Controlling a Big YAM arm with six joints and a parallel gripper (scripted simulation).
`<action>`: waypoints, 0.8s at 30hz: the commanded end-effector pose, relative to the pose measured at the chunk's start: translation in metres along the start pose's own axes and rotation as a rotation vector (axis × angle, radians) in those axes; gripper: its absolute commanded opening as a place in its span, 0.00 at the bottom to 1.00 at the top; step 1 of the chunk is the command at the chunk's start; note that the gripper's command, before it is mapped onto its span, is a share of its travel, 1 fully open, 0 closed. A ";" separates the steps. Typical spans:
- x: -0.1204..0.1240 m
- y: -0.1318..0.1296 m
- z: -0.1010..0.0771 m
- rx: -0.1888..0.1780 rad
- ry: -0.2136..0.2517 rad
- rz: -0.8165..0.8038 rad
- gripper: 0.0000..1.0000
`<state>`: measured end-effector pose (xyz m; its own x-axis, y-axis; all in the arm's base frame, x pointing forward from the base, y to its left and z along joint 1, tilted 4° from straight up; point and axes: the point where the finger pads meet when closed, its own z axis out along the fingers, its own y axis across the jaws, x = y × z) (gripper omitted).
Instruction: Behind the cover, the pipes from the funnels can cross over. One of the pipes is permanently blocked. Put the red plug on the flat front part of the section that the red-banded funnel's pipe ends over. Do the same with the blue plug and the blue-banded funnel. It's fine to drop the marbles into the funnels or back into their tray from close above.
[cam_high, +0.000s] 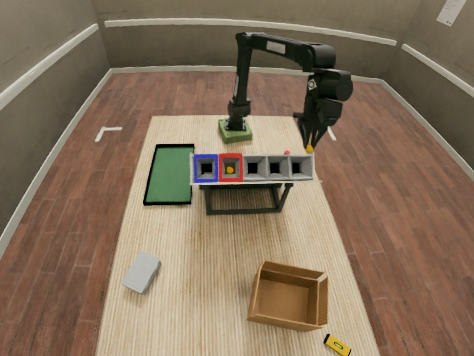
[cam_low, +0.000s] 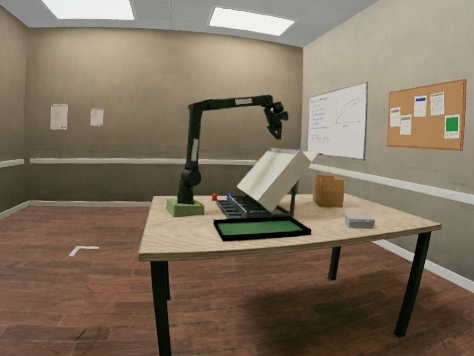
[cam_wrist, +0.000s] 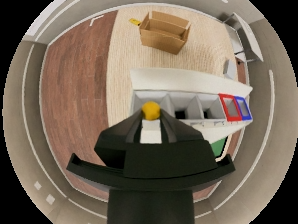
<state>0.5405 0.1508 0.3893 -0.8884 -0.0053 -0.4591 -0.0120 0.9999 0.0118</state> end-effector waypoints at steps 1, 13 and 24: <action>-0.020 -0.005 -0.022 -0.008 -0.047 0.004 0.00; -0.006 -0.002 0.002 -0.007 -0.032 0.003 0.00; 0.001 -0.001 0.015 -0.007 -0.031 0.003 0.00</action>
<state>0.5411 0.1510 0.3575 -0.8992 -0.0088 -0.4374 -0.0119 0.9999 0.0043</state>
